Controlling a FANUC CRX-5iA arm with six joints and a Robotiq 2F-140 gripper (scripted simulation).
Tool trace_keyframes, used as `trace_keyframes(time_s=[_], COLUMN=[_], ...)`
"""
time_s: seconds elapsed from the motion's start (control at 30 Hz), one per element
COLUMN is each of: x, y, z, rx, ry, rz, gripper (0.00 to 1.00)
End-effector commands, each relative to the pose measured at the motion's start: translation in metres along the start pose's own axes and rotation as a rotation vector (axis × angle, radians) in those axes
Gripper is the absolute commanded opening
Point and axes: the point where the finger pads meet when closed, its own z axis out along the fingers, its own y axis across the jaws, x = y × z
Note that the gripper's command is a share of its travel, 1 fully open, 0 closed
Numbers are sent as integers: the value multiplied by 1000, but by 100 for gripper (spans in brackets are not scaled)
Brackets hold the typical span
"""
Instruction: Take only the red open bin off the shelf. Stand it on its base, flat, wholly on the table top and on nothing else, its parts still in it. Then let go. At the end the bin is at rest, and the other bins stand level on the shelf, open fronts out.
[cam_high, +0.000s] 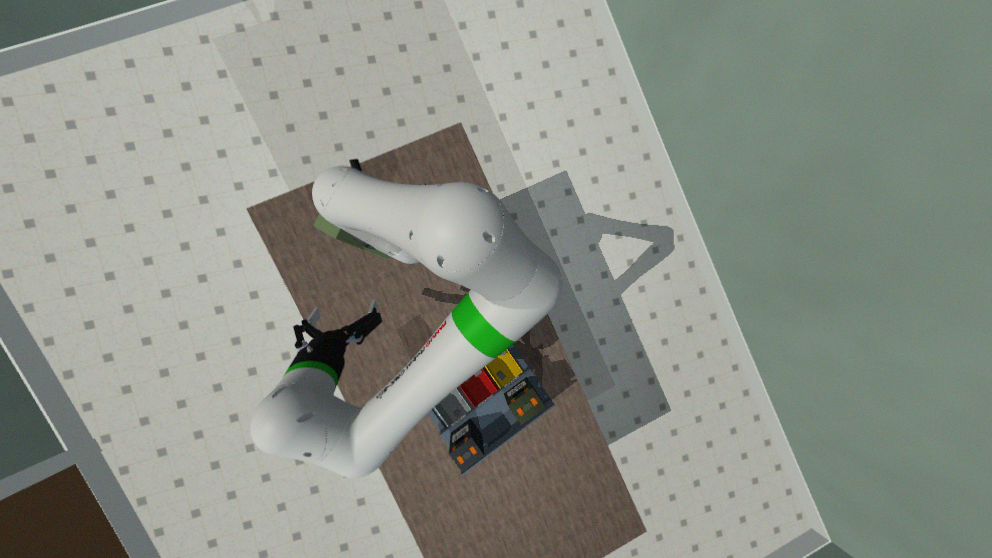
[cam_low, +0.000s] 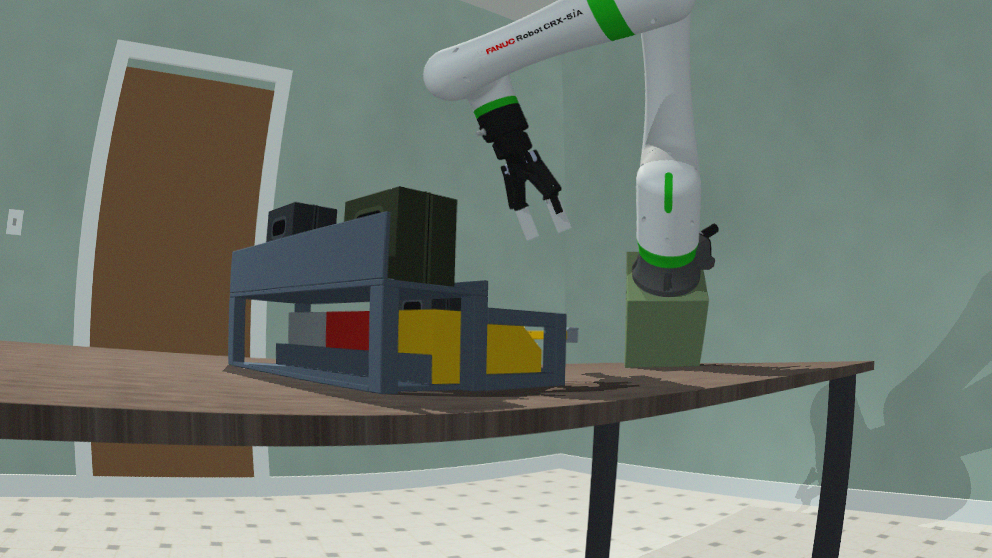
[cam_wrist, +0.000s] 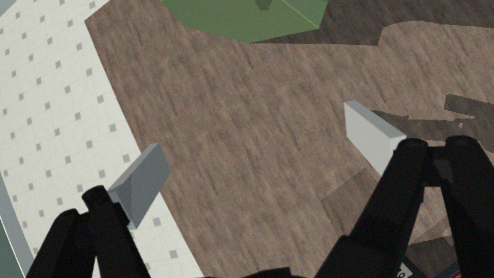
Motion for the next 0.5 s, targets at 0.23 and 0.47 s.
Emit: trace_keyframes(time_s=[0.23, 0.47], x=[-23, -42], y=[21, 49], z=[13, 32], rx=[2, 2], ry=[69, 155], rz=[-105, -241], gripper=[100, 100])
